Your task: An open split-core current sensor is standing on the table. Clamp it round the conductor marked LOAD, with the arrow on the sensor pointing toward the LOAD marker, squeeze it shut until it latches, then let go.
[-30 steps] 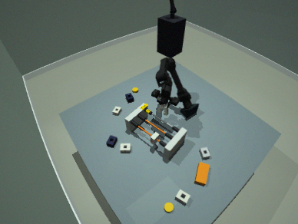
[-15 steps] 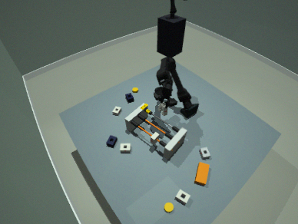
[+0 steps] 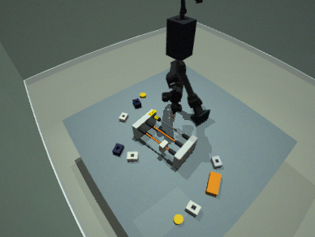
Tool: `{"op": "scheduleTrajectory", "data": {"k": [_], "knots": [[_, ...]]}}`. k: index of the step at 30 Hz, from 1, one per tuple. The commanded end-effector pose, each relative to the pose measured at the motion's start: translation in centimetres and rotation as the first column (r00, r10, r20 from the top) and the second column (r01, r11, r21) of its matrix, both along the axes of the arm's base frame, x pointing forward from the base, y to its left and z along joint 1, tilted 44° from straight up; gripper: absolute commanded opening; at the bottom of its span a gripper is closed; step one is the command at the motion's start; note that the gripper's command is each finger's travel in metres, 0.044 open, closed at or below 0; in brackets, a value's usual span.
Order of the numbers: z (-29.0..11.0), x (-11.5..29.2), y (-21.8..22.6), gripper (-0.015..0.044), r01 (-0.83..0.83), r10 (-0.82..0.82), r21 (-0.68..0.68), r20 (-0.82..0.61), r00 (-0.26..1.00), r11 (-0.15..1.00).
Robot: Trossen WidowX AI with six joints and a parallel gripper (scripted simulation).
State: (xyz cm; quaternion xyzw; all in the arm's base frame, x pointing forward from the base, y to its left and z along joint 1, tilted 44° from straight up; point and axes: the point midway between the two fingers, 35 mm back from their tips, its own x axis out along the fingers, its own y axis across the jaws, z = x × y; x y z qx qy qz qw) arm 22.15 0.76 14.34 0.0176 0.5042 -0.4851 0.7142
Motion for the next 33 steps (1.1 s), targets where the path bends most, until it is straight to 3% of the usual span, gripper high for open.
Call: {"op": "scheduleTrajectory", "data": {"k": [1,13,22,33], "knots": [[0.3,0.3,0.3,0.0,0.092,-0.093,0.011,0.117,0.989,0.996],[0.6,0.9,0.8,0.0,0.352,-0.365,0.109,0.395,0.843,0.93],[-0.6,4.0,0.3,0.0,0.43,-0.454,0.166,0.478,0.752,0.888],[-1.5,4.3,-0.5,0.0,0.432,-0.457,0.17,0.481,0.748,0.886]]}}
